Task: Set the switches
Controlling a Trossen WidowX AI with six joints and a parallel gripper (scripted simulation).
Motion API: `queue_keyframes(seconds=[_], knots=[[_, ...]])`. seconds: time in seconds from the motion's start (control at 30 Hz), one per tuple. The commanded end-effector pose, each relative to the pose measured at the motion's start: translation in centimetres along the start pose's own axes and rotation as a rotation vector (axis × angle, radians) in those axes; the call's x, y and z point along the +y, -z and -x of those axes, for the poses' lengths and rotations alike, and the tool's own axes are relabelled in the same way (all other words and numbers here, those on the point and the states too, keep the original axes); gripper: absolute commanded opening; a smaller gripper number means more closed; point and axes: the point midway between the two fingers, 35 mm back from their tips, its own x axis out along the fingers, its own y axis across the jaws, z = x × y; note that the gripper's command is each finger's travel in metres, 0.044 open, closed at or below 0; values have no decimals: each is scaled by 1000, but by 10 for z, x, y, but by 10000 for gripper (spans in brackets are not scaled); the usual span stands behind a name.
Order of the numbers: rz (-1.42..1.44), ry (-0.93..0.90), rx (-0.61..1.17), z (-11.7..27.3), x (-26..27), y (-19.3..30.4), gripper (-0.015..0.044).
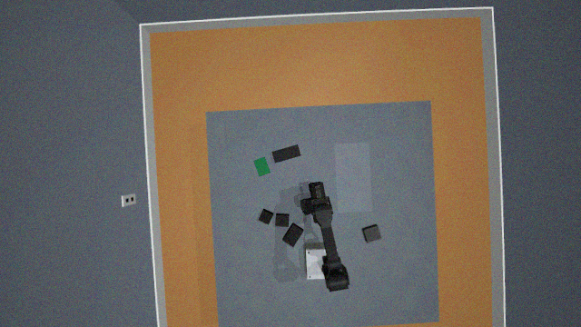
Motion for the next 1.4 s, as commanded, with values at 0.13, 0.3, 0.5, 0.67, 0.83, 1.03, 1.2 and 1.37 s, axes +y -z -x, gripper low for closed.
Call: queue_keyframes(seconds=[0.13,0.3,0.5,0.67,0.83,1.03,1.2,1.37], knots=[[-1,-2,-7,-2,0,-9,338],[-1,-2,-7,-3,0,-13,338],[-1,-2,-7,-4,0,-18,338],[-1,-2,-8,-5,0,-22,338],[-1,-2,-8,-6,0,-26,338],[-1,-2,-8,-7,0,-30,338],[-1,-2,-9,-8,0,-34,338],[-1,-2,-9,-9,0,-38,338]])
